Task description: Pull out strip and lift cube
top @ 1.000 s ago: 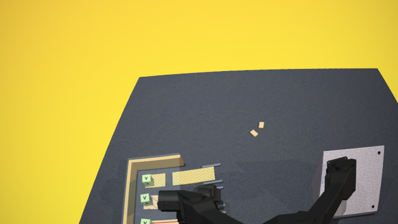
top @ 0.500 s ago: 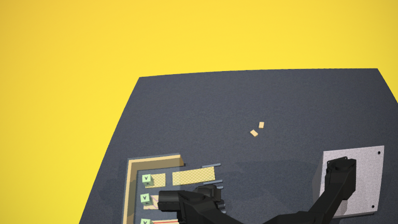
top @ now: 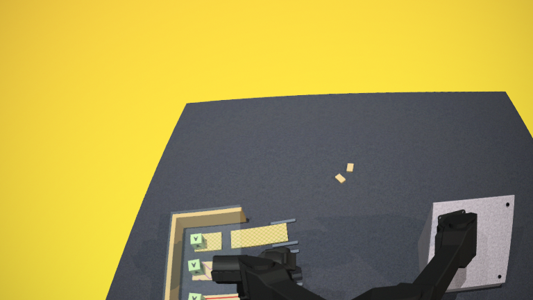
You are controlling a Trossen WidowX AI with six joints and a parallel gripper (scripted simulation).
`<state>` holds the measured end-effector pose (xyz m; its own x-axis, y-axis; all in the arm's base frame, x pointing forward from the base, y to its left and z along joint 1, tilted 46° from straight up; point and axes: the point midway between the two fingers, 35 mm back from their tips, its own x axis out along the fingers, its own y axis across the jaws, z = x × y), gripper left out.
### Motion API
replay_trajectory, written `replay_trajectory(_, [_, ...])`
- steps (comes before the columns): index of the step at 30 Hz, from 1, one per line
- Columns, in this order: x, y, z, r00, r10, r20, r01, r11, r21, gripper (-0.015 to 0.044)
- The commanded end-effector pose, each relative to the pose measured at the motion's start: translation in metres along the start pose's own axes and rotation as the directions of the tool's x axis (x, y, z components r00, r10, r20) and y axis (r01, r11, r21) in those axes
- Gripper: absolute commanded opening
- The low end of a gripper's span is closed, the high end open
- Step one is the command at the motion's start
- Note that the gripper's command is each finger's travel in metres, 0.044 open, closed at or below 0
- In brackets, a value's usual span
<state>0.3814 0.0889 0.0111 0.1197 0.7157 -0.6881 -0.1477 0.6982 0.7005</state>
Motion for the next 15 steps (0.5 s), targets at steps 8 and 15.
replay_trajectory(8, [0.0026, -0.0011, -0.0019, 1.000, -0.003, -0.005, 0.003, 1.000, 0.005, 0.0000])
replay_trajectory(15, [0.0033, -0.0012, -0.0017, 1.000, -0.003, -0.005, 0.003, 1.000, 0.005, 0.0000])
